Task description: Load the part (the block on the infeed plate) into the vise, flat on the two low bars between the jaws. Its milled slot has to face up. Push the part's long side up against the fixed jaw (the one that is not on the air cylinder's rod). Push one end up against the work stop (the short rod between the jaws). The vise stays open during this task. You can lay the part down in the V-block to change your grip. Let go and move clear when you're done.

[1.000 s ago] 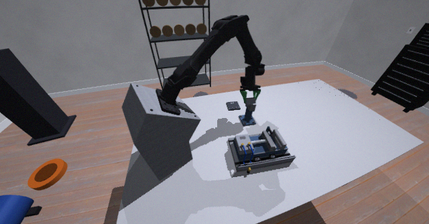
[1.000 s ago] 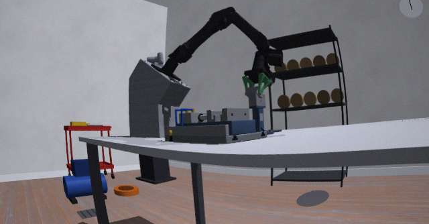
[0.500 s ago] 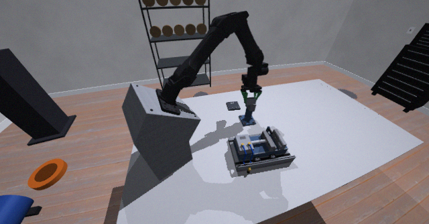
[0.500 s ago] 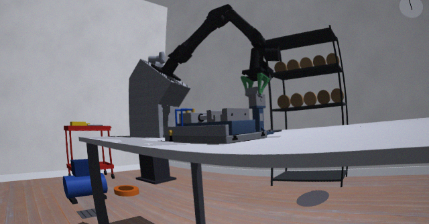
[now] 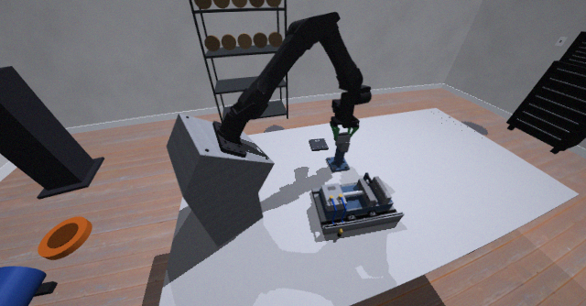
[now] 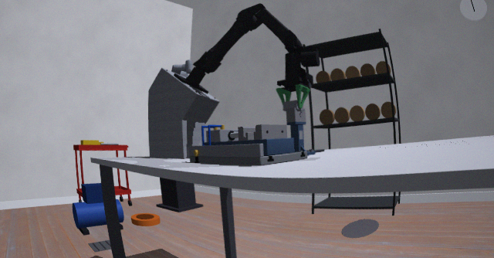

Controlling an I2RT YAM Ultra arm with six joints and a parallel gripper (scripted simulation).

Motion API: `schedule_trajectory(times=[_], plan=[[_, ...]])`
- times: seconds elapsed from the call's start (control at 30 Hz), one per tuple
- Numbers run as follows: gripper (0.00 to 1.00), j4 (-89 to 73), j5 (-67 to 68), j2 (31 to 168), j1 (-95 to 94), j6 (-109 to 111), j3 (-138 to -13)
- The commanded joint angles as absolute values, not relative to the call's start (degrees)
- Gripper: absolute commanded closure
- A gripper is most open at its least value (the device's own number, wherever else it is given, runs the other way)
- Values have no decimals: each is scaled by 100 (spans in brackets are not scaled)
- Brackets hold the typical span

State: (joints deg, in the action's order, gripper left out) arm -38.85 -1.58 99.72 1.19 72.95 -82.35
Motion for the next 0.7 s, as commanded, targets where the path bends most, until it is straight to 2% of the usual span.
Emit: schedule_trajectory(times=[0.0, 0.67], plan=[[100, -3760, -441, 9679, 265, 7417, -8096], [100, -3580, -1024, 9619, 494, 7585, -7922]])
